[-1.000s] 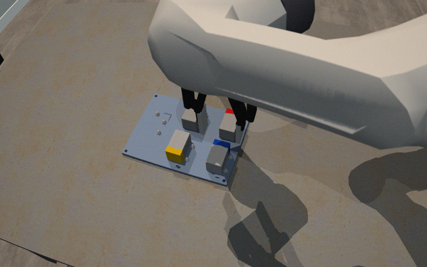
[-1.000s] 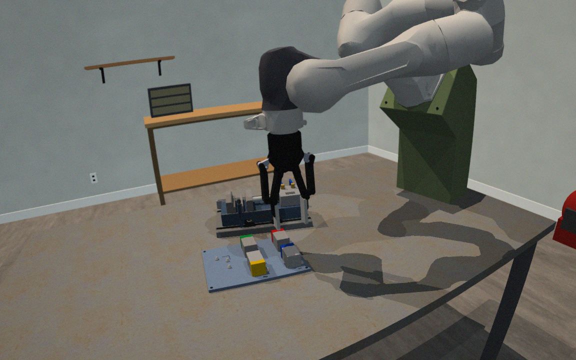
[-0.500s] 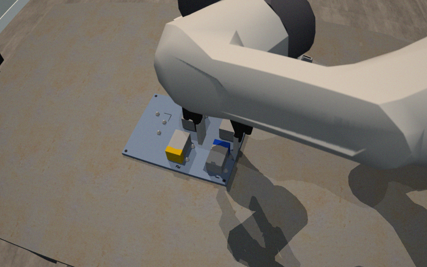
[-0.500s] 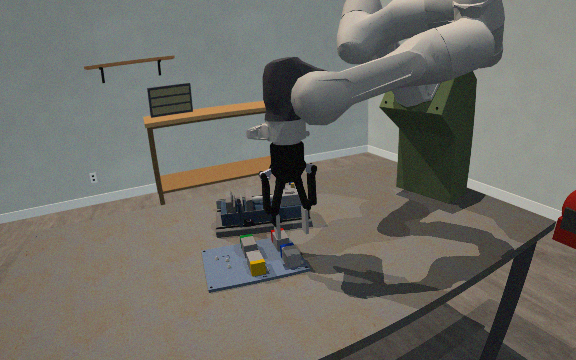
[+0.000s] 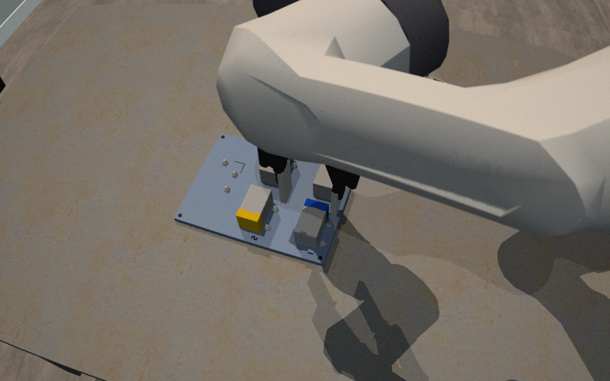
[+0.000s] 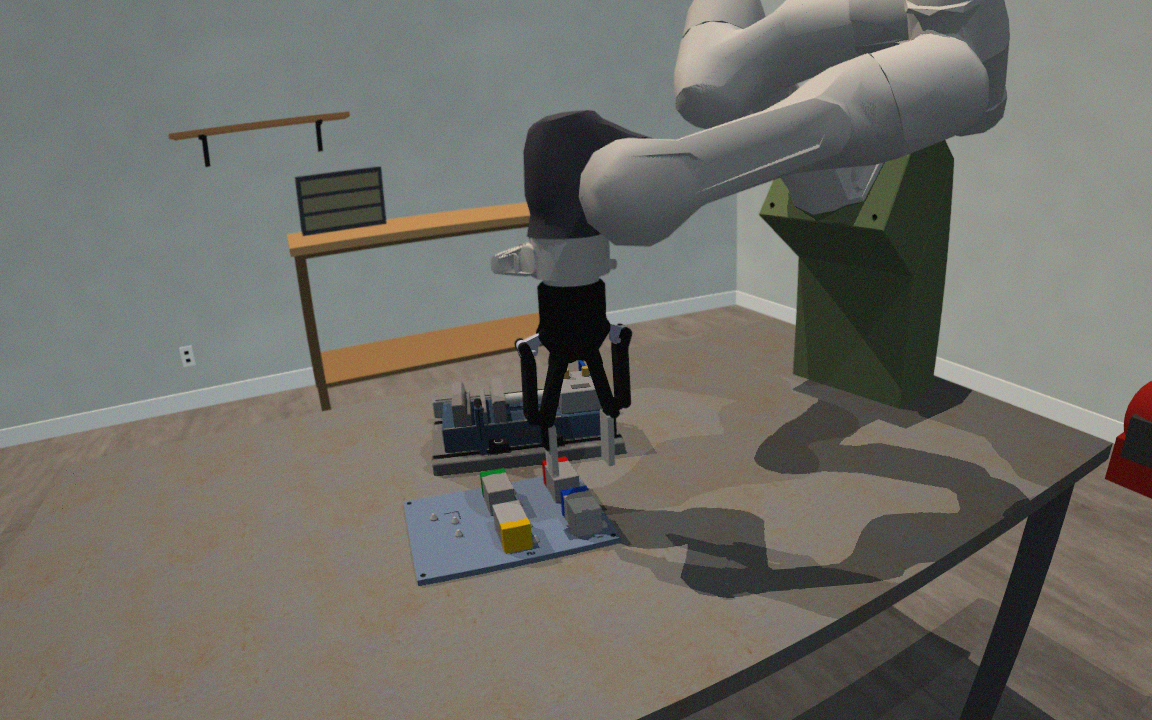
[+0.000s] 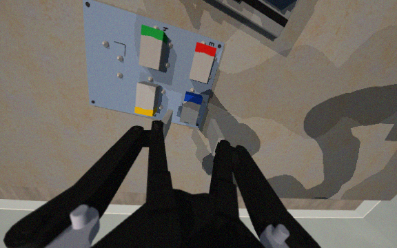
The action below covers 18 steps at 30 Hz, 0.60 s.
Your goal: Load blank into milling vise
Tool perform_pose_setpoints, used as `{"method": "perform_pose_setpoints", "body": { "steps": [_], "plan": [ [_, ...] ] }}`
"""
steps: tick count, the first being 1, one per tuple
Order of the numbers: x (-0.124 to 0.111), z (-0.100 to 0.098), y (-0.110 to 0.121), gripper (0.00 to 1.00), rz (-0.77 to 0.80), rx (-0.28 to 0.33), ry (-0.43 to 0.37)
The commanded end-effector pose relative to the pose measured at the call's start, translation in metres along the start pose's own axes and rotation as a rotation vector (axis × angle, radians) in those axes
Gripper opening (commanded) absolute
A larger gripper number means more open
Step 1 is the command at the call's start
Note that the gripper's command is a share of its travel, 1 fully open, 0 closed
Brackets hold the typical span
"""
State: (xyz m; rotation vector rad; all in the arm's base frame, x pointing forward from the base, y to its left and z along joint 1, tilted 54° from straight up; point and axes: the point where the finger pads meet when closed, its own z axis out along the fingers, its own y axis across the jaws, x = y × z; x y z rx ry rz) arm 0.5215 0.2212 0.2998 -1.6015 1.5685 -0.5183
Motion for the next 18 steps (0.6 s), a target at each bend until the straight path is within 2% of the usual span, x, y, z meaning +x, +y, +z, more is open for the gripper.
{"method": "perform_pose_setpoints", "body": {
  "steps": [1,18],
  "plan": [
    [0.0017,-0.0027,-0.0006,0.43,0.004,0.0,0.001],
    [0.0045,-0.0073,-0.0018,0.43,0.008,0.002,0.004]
  ]
}}
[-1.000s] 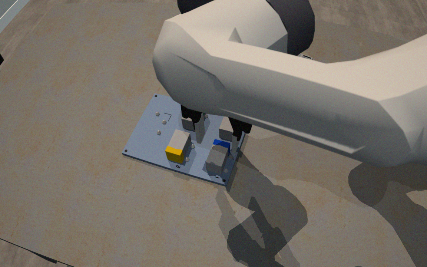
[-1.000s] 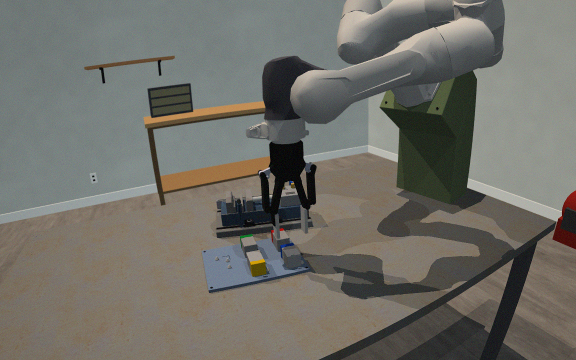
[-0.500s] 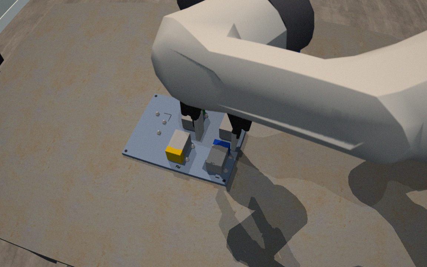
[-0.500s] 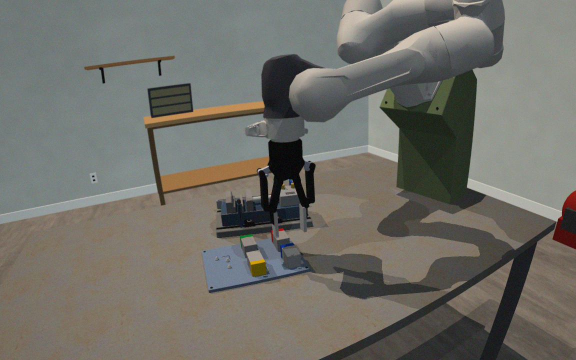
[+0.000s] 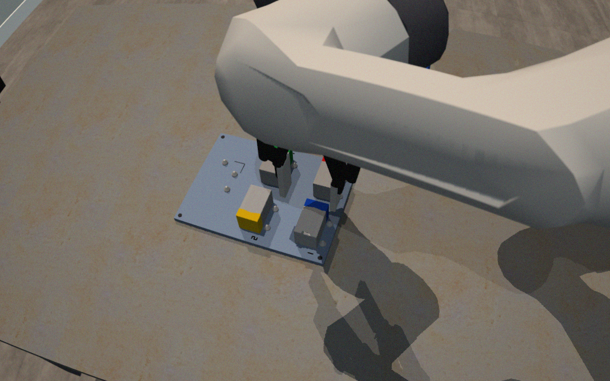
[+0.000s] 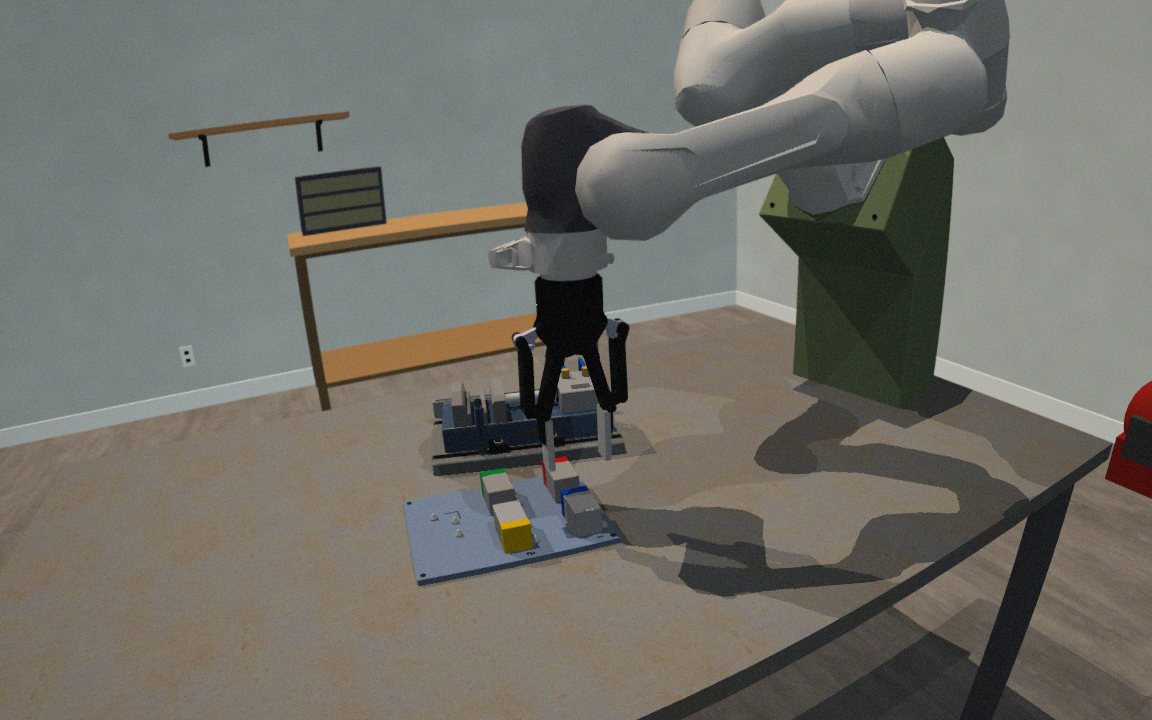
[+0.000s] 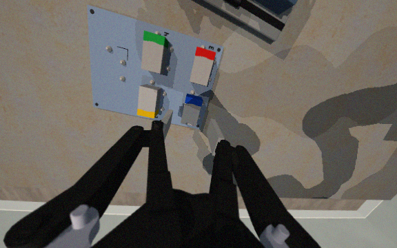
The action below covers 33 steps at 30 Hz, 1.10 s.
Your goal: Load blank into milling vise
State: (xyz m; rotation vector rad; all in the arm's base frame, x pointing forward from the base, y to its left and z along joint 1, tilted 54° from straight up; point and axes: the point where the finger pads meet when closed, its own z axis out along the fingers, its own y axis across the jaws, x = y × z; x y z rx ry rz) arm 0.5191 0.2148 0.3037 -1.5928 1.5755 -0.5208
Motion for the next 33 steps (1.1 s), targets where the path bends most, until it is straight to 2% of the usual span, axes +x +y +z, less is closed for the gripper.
{"method": "perform_pose_setpoints", "body": {
  "steps": [1,32,33],
  "plan": [
    [-0.0004,-0.0022,0.0006,0.43,0.001,-0.001,-0.001],
    [-0.0007,-0.0051,0.0013,0.43,0.002,-0.003,-0.002],
    [-0.0003,0.0018,0.0006,0.43,-0.001,-0.001,-0.001]
  ]
}}
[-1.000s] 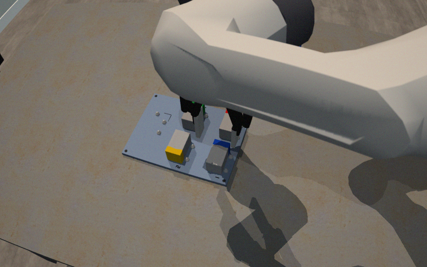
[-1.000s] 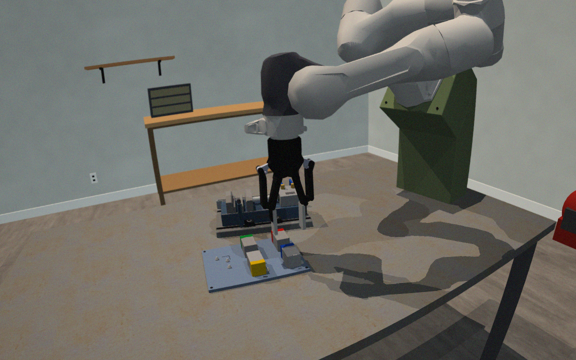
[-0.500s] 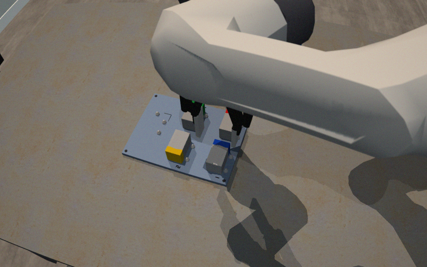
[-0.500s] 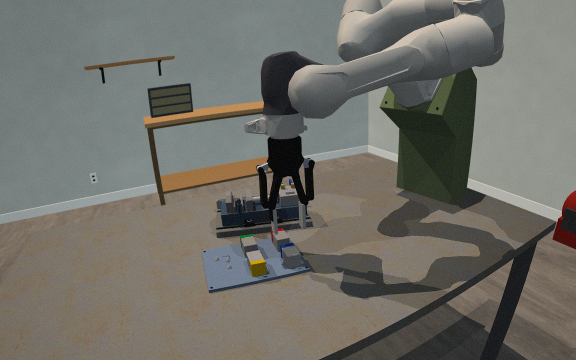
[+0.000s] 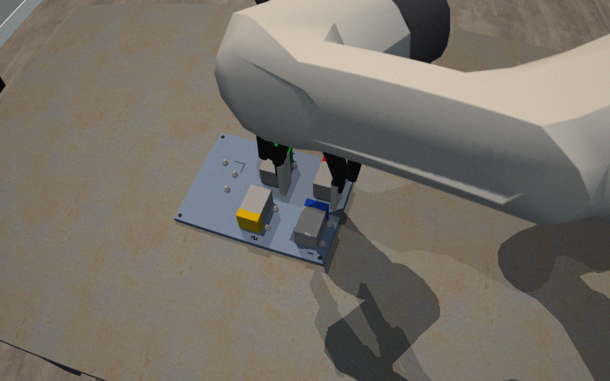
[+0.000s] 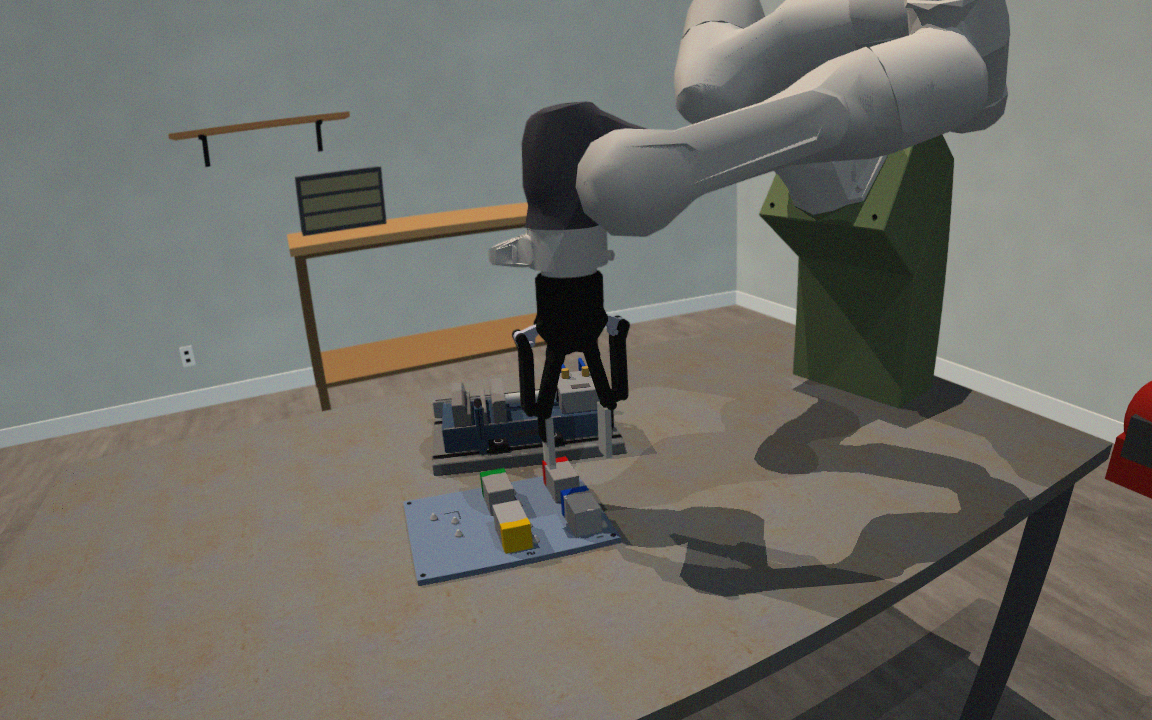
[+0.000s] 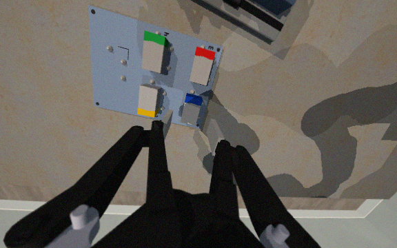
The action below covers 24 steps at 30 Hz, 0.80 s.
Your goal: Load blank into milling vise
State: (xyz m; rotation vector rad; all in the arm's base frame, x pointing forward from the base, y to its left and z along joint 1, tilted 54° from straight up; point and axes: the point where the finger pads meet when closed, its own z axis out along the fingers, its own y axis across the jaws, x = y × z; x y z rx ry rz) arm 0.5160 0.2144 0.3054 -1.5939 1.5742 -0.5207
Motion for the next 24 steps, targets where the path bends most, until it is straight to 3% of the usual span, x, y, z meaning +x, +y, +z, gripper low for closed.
{"method": "perform_pose_setpoints", "body": {
  "steps": [1,4,16,21,24],
  "plan": [
    [0.0,0.011,0.0,0.43,0.001,-0.001,0.0],
    [0.0,0.029,0.0,0.43,0.003,-0.002,-0.001],
    [0.0,0.029,0.0,0.43,0.003,-0.002,-0.001],
    [0.0,0.073,0.0,0.43,0.003,-0.002,-0.001],
    [0.0,0.073,0.0,0.43,0.003,-0.002,-0.001]
  ]
}}
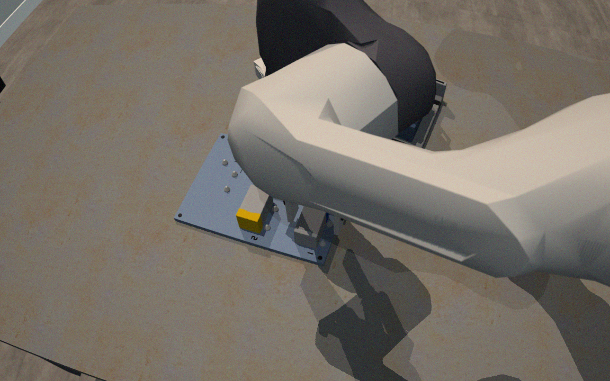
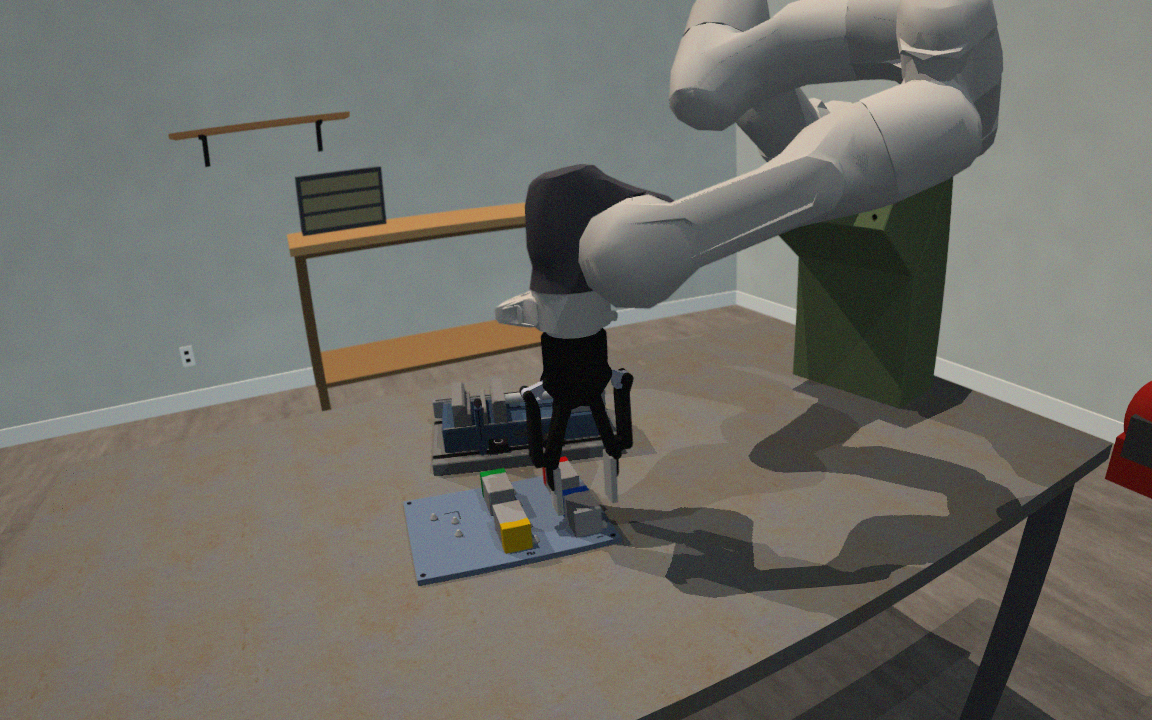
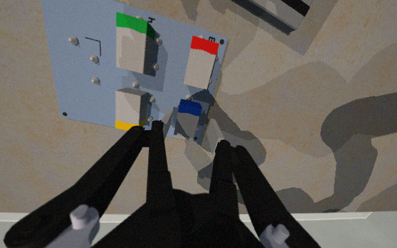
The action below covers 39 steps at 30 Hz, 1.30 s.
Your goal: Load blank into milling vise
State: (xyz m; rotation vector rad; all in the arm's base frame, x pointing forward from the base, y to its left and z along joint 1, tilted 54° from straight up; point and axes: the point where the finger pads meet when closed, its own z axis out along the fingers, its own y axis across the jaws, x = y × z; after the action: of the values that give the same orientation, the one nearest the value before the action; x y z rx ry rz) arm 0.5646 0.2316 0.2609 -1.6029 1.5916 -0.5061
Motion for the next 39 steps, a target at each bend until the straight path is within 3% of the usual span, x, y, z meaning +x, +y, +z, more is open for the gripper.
{"method": "perform_pose_setpoints", "body": {
  "steps": [1,14,39],
  "plan": [
    [-0.0011,0.0054,-0.006,0.43,-0.004,0.018,-0.005],
    [-0.0008,0.0127,-0.0069,0.43,-0.004,0.018,-0.005],
    [-0.0006,0.0068,-0.0065,0.43,-0.004,0.018,-0.005]
  ]
}}
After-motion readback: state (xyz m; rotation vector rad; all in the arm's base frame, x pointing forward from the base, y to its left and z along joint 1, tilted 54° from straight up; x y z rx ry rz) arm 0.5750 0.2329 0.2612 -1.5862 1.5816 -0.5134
